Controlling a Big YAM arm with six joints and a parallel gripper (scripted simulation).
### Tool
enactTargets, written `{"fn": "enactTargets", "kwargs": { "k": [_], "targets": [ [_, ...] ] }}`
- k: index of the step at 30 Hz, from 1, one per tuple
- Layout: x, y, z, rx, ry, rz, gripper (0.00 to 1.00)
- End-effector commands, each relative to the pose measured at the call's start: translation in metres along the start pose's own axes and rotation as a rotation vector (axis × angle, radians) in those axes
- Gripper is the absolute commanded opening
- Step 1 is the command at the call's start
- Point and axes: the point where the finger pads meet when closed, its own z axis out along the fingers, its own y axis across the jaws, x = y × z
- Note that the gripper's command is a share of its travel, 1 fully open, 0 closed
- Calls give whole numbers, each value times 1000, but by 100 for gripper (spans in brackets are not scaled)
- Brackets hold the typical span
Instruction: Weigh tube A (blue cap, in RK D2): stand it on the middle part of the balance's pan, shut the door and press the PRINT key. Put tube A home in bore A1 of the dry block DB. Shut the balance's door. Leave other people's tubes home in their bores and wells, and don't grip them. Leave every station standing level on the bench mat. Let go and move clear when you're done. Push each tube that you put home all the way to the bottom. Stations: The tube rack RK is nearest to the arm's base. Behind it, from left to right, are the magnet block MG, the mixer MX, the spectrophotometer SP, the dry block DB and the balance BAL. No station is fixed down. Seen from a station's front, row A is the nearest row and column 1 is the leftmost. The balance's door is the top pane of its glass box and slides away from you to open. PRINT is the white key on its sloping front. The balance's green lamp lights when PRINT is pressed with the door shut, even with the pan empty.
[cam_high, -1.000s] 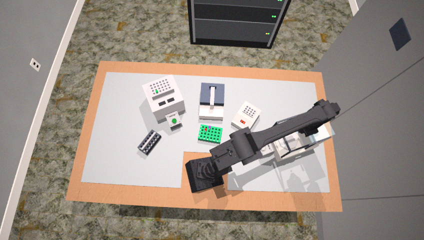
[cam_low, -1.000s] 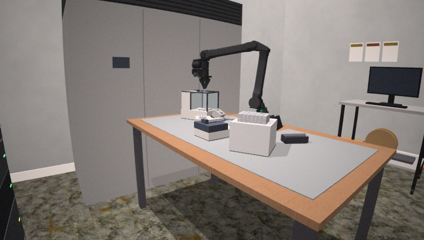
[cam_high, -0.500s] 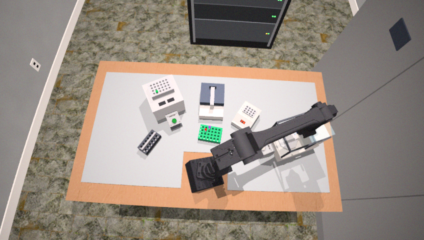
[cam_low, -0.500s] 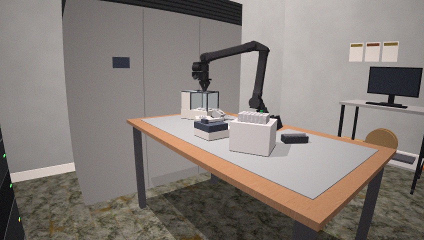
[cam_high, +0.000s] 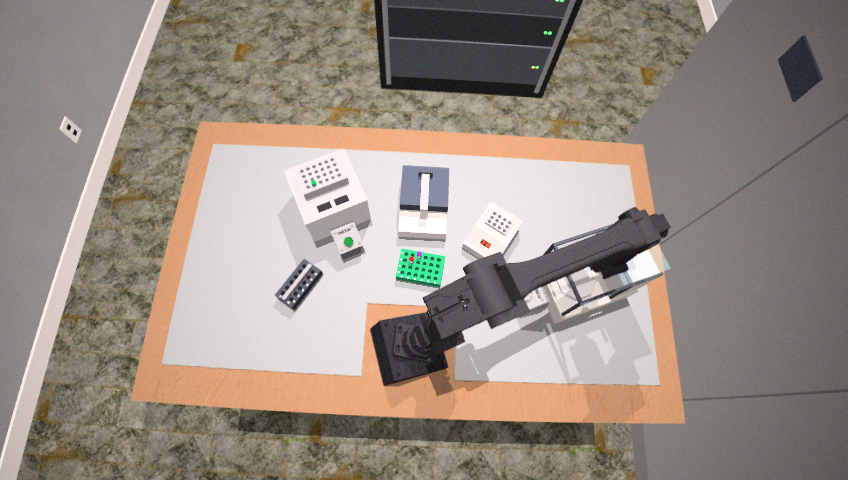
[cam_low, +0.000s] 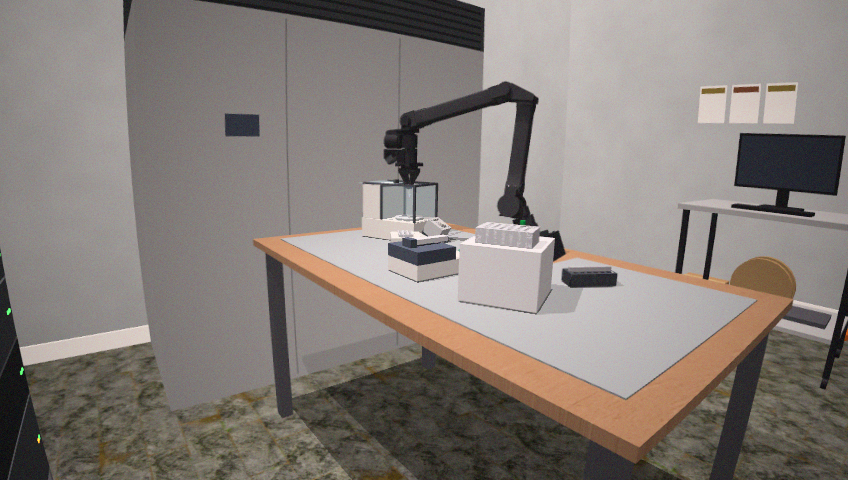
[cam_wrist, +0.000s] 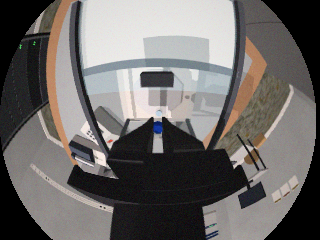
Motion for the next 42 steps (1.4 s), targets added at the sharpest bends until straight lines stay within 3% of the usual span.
{"fn": "enactTargets", "kwargs": {
  "k": [1,42],
  "targets": [
    [-3,-4,12,2,7,-1,9],
    [-2,-4,71,2,8,-2,9]
  ]
}}
